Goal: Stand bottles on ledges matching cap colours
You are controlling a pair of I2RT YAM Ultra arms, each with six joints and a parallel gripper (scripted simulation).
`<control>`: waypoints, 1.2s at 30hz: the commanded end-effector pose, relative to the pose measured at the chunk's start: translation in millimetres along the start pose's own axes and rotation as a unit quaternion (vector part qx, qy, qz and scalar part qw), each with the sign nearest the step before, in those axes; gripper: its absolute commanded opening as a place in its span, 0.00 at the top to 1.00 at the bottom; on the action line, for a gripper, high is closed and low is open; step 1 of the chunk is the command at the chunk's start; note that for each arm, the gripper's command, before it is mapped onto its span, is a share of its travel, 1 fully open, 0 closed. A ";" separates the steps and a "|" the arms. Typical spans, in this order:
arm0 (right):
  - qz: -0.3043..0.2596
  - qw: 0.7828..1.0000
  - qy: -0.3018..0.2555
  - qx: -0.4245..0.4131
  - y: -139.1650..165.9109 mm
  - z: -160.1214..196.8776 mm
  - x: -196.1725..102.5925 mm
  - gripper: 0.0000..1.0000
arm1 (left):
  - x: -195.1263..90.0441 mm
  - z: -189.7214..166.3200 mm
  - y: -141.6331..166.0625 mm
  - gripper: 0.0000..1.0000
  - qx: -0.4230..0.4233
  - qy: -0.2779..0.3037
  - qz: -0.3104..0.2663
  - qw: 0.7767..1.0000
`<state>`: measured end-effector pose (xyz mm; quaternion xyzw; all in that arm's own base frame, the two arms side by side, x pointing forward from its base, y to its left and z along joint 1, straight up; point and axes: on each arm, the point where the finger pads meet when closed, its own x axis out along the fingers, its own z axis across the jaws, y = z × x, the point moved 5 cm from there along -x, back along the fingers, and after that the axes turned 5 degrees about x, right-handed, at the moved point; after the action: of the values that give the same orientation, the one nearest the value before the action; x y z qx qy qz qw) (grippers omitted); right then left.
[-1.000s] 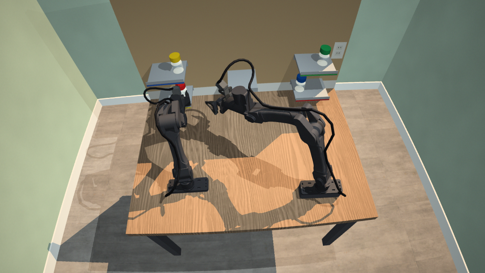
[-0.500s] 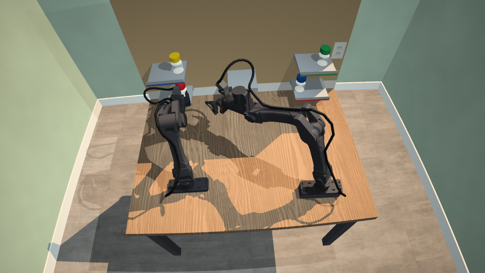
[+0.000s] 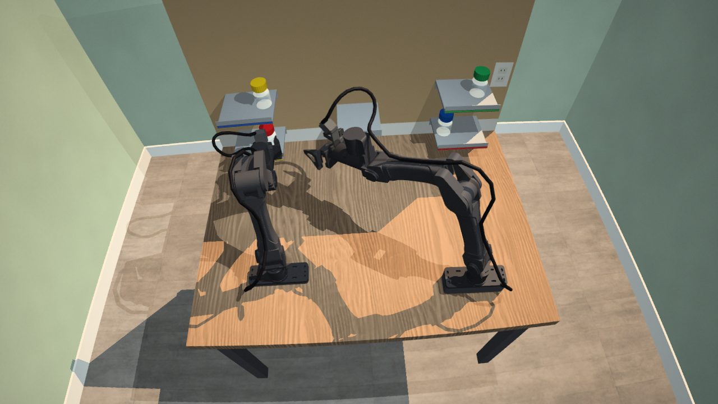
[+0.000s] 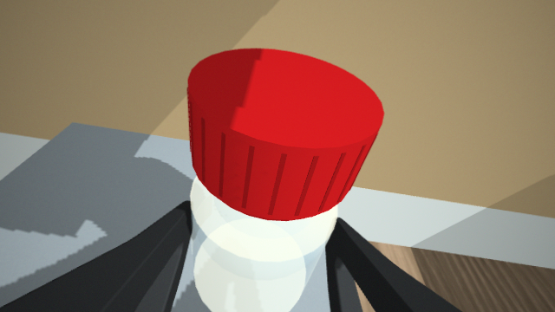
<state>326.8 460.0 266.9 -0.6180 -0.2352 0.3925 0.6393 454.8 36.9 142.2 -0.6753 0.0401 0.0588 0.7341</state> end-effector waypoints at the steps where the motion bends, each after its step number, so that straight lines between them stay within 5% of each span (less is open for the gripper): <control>1: -0.010 1.000 -0.001 0.001 -11.8 1.5 -2.1 0.00 | -15.2 8.1 23.3 0.51 -0.003 -0.013 0.049 0.999; 12: -0.010 1.000 -0.001 0.001 -11.8 1.5 -2.1 0.00 | -30.3 5.3 17.7 0.51 -0.002 -0.001 0.031 1.000; 19: -0.010 1.000 -0.001 0.001 -11.8 1.5 -2.1 0.00 | -37.6 1.7 -11.6 0.51 0.006 0.007 -0.031 0.999; 29: -0.010 1.000 -0.001 0.001 -11.8 1.5 -2.1 0.00 | -35.9 2.0 -14.0 0.51 0.003 0.007 -0.024 1.000; 36: -0.010 1.000 -0.001 0.001 -11.8 1.5 -2.1 0.00 | -40.3 6.8 -59.5 0.51 0.004 0.003 -0.029 1.000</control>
<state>326.8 460.0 266.9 -0.6180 -0.2352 0.3925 0.6393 415.9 34.9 154.4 -0.6760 0.0572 0.0650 0.7318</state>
